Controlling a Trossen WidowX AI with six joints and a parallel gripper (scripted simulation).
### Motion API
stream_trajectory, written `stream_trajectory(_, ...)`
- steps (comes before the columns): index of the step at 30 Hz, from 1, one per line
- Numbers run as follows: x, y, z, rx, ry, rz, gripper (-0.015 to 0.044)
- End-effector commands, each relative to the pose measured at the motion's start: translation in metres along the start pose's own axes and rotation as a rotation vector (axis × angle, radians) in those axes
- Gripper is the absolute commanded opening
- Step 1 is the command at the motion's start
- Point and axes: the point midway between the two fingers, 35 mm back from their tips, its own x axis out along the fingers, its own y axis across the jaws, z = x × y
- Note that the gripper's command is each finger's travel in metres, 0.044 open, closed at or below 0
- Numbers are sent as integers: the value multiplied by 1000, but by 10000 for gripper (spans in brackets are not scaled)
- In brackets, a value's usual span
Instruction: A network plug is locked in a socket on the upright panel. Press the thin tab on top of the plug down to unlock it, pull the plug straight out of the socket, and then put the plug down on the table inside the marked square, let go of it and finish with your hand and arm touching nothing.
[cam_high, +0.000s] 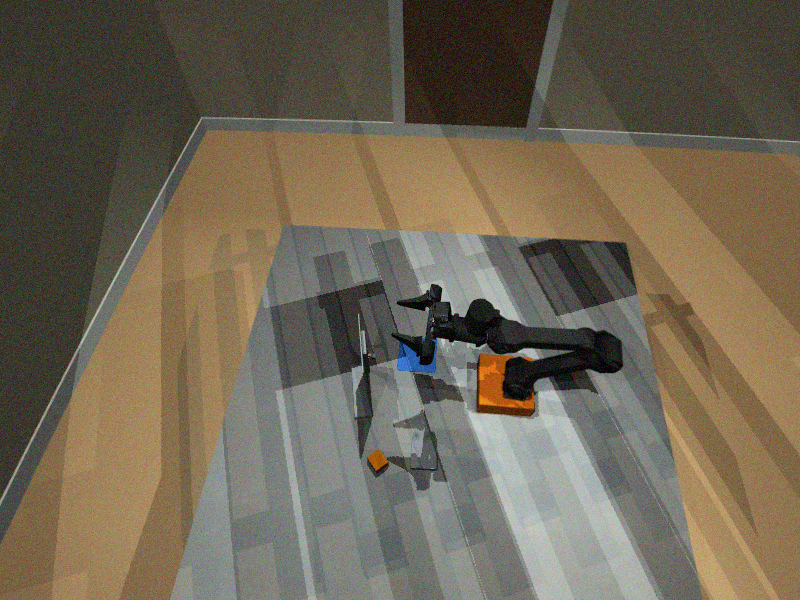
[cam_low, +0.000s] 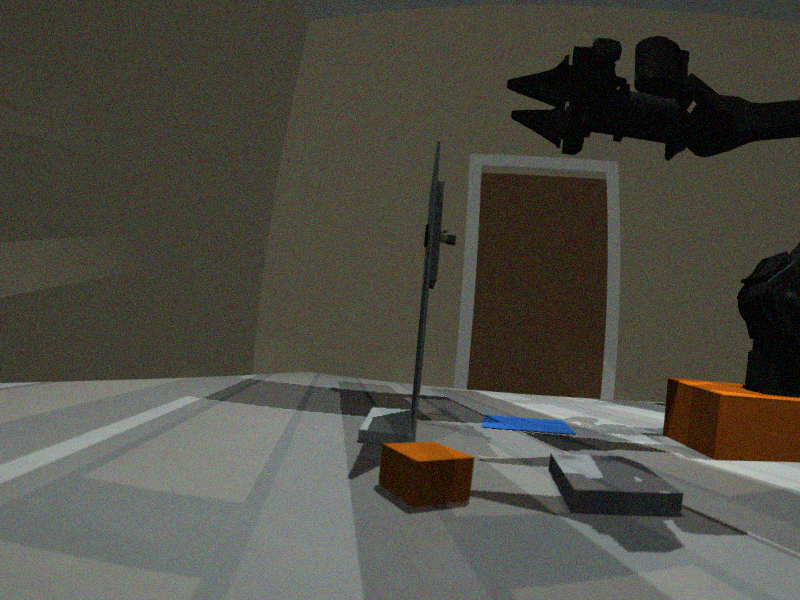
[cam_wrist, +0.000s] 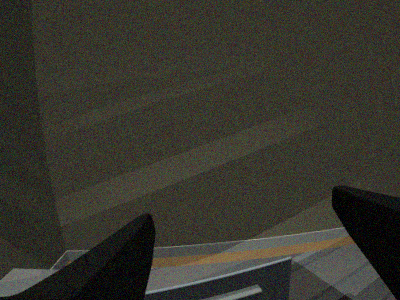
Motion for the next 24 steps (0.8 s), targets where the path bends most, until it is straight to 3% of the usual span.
stream_trajectory(1,0,0,-1,5,0,2,374)
stream_trajectory(9,13,-5,-32,250,21,81,164)
stream_trajectory(24,12,-20,-99,754,128,217,156)
